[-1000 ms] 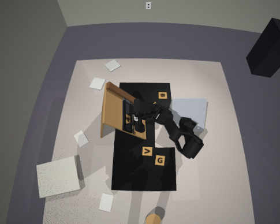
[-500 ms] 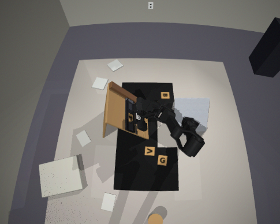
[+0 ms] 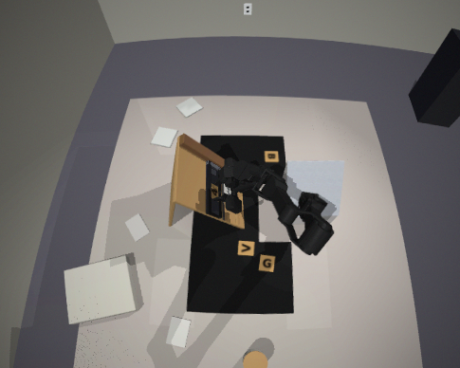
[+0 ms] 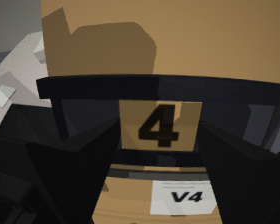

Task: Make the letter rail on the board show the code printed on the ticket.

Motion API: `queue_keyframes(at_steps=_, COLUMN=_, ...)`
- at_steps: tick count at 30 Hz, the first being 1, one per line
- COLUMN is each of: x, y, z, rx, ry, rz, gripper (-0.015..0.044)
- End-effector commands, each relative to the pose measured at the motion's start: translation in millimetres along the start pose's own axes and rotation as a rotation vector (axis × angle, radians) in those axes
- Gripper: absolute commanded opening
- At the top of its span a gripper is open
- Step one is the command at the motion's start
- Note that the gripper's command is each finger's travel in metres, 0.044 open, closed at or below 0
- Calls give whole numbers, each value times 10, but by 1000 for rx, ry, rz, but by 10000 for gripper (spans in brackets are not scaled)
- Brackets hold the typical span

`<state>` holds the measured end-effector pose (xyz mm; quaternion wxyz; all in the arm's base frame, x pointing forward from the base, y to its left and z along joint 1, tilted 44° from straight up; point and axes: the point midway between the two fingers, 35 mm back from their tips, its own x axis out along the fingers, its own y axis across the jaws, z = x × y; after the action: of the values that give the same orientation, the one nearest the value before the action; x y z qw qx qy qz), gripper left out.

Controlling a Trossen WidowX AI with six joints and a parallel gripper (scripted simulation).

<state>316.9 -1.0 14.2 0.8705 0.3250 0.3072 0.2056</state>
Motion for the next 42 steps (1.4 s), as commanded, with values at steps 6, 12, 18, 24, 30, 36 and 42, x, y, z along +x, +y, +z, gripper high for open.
queue_keyframes(at_steps=6, x=3, y=-45, z=8, rx=-6, ry=-1, rz=3, gripper=0)
queue_keyframes(at_steps=12, x=3, y=-76, z=9, rx=-6, ry=-1, rz=3, gripper=0)
queue_keyframes(at_steps=18, x=3, y=-107, z=10, rx=-6, ry=-1, rz=3, gripper=0)
queue_keyframes(at_steps=24, x=3, y=-139, z=11, rx=-7, ry=-1, rz=3, gripper=0)
queue_keyframes(at_steps=30, x=3, y=-171, z=12, rx=-7, ry=-1, rz=3, gripper=0)
queue_keyframes(at_steps=36, x=3, y=-203, z=13, rx=-7, ry=-1, rz=3, gripper=0)
queue_keyframes(at_steps=42, x=3, y=-236, z=14, rx=-7, ry=-1, rz=3, gripper=0)
